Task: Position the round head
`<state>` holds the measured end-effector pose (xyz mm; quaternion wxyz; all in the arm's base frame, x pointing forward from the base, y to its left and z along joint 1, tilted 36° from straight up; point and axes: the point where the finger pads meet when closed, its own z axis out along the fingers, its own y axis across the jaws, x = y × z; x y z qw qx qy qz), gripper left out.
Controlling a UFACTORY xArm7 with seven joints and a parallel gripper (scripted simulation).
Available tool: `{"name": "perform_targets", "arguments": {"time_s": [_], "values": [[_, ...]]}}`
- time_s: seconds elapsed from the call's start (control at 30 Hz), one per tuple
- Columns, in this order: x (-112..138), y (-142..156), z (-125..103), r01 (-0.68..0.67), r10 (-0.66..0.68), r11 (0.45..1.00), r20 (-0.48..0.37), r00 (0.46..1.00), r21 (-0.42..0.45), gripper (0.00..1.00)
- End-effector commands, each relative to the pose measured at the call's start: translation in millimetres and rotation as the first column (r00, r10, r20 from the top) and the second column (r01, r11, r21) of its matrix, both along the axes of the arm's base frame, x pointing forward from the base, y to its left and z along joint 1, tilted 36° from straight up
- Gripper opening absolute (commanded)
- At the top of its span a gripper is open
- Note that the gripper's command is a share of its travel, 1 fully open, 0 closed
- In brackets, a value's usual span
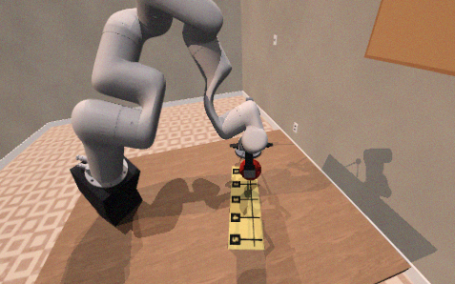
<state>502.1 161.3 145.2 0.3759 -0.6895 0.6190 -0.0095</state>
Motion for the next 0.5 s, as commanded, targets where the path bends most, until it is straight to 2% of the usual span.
{"name": "perform_targets", "arguments": {"time_s": [0.0, 0.27, 0.47], "values": [[-10, -10, 16, -0.001, 0.001, 1.000, 0.003, 1.000, 0.000, 1.00], [-27, -28, 41, -0.001, 0.001, 1.000, 0.003, 1.000, 0.000, 1.00], [-33, -35, 51, 0.000, 0.000, 1.000, 0.003, 1.000, 0.001, 1.00]]}}
